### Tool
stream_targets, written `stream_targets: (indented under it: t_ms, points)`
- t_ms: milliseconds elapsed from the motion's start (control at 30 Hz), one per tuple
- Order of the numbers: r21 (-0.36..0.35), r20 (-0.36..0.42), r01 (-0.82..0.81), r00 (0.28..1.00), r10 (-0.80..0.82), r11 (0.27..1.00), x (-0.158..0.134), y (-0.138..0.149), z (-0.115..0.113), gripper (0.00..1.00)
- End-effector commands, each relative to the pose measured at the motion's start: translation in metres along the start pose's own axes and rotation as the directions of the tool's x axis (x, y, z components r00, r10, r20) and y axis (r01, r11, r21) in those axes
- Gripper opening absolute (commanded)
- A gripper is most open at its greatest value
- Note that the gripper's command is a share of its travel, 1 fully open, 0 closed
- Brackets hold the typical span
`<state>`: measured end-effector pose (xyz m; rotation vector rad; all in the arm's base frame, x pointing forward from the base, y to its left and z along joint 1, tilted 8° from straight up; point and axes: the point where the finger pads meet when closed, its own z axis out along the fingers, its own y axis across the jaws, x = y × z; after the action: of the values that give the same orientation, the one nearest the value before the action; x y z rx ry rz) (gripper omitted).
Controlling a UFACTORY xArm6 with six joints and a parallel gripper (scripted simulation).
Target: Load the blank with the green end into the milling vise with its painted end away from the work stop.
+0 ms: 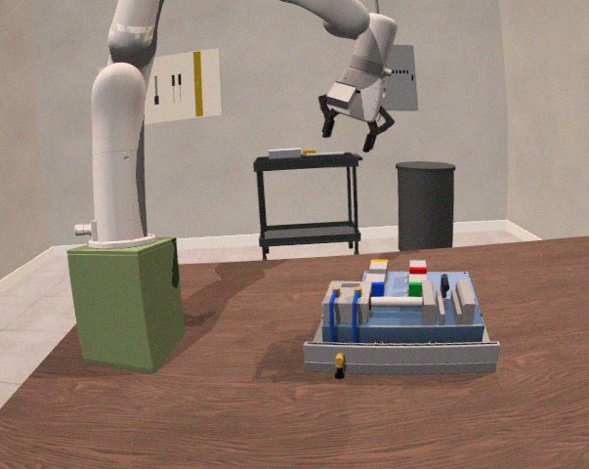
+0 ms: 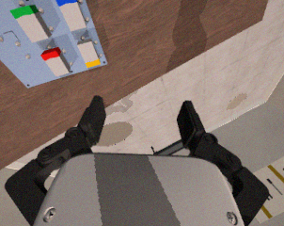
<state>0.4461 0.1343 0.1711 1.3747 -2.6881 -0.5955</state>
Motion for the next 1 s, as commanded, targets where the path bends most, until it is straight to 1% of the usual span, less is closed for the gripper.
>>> stream_targets:
  t_ms: [0,533,567,967]
  points:
    - [0.003,0.003,0.001,1.000,-0.001,1.000,-0.0009,-0.0002,-0.0018,1.00]
    - [0.003,0.003,0.001,1.000,-0.001,1.000,-0.0009,-0.0002,-0.0018,1.00]
    - [0.003,0.003,0.001,1.000,-0.001,1.000,-0.0009,-0.0002,-0.0018,0.40]
    - [0.003,0.003,0.001,1.000,-0.001,1.000,-0.0009,-0.0002,-0.0018,0.40]
